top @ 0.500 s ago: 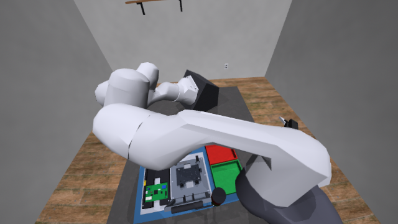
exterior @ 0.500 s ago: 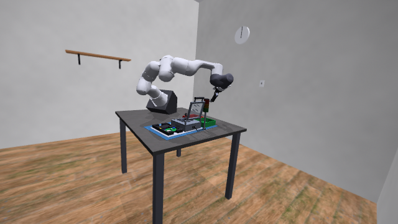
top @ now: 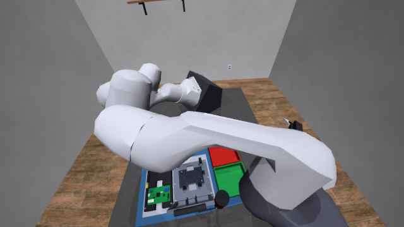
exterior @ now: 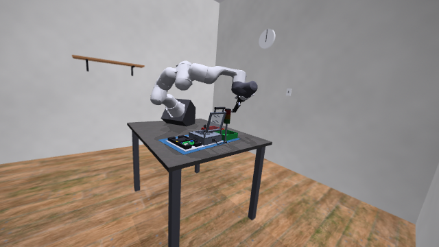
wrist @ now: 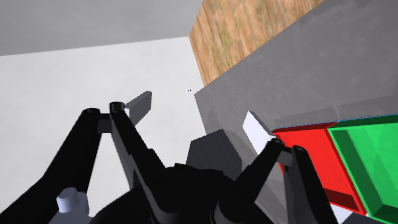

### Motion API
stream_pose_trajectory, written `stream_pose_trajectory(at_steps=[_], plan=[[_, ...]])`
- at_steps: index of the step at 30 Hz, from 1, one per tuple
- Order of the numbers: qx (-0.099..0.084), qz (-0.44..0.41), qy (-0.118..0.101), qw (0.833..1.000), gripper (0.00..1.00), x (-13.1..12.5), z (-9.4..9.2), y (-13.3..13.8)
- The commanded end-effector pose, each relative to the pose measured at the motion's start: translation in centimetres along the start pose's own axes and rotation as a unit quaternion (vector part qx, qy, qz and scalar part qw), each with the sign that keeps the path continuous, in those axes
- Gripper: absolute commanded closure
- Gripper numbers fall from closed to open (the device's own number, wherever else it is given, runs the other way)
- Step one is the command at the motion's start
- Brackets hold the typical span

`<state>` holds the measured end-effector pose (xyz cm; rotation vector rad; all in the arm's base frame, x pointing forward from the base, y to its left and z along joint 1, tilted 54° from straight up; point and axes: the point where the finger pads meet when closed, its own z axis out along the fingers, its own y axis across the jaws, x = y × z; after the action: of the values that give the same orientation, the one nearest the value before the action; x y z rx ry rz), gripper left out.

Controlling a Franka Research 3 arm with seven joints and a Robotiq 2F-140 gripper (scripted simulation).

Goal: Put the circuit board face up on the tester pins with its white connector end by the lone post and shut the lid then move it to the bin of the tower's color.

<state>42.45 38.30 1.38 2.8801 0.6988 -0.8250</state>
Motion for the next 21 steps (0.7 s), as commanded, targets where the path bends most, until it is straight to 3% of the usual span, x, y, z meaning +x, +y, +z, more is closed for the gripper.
stream_pose_trajectory(at_steps=[1,7,17,21], plan=[[0.0,0.0,0.0,1.0,0.0,0.0,0.0,0.0],[0.0,0.0,0.0,1.0,0.0,-0.4,-0.6,-1.1],[0.0,0.0,0.0,1.0,0.0,-3.3,-4.8,-9.1],[0.0,0.0,0.0,1.0,0.0,-3.8,-5.4,-10.4]])
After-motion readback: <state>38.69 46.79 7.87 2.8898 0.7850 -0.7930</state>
